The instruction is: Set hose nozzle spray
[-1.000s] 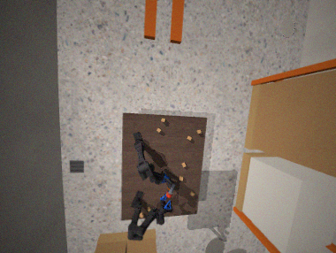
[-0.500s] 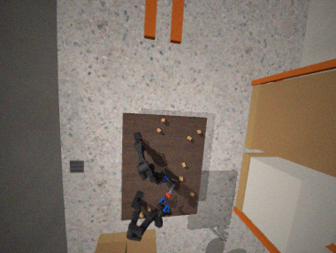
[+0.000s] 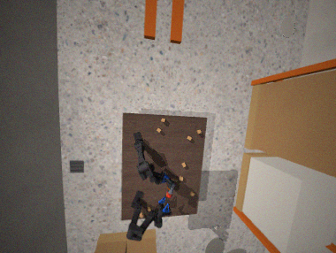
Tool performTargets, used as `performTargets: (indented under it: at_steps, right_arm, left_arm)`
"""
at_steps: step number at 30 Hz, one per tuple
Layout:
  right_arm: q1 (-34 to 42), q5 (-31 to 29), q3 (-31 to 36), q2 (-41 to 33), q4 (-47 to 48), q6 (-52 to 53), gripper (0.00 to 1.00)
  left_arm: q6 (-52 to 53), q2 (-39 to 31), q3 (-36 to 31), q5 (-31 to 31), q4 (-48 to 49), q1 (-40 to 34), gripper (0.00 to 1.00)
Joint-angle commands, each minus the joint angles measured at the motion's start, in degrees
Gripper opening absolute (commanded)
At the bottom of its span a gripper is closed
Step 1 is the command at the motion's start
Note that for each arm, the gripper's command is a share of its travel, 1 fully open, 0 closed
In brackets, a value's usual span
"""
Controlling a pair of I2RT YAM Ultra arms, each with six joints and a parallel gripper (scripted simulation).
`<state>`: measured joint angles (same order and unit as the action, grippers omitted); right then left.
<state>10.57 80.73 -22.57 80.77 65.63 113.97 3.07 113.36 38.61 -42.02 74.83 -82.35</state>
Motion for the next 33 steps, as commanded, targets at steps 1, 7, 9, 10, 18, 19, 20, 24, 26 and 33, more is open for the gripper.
performTargets:
  at_steps: [1, 7, 9, 10, 18, 19, 20, 24, 26, 33]
  right_arm:
    - [-0.03, -0.17, -0.28, -0.62, 2.25, 0.43, 0.87]
    - [0.04, -0.34, 0.96, -0.55, 2.34, 0.38, 0.87]
    - [0.09, -0.38, 1.32, -0.56, 2.33, 0.30, 0.87]
    - [0.11, -0.21, -0.09, -0.48, 2.63, 0.42, 0.87]
    - [0.08, -0.27, -0.30, -0.45, 2.84, 0.35, 0.87]
    - [0.25, -0.33, -0.58, -0.44, 2.87, 0.20, 0.87]
    - [0.28, -0.34, -0.59, -0.44, 2.87, -0.04, 0.87]
    - [0.37, -0.37, -0.65, -0.42, 2.83, -0.26, 0.37]
    - [0.41, -0.38, -0.68, -0.42, 2.80, -0.30, 0.37]
    - [0.55, -0.40, -0.76, -0.42, 2.66, -0.29, 0.37]
  left_arm:
    - [-0.64, -2.42, 1.80, 0.20, 4.41, 0.16, 0.36]
    - [-0.64, -2.42, 1.80, 0.20, 4.41, 0.16, 0.36]
    - [-0.64, -2.42, 1.80, 0.20, 4.41, 0.16, 0.36]
    - [-0.64, -2.42, 1.80, 0.20, 4.41, 0.16, 0.36]
    - [-0.64, -2.42, 1.80, 0.20, 4.41, 0.16, 0.36]
    - [-0.64, -2.42, 1.80, 0.20, 4.41, 0.16, 0.36]
    - [-0.64, -2.42, 1.80, 0.20, 4.41, 0.16, 0.36]
    - [-0.64, -2.42, 1.80, 0.20, 4.41, 0.16, 0.36]
    - [-0.64, -2.42, 1.80, 0.20, 4.41, 0.16, 0.36]
    - [-0.64, -2.42, 1.80, 0.20, 4.41, 0.16, 0.36]
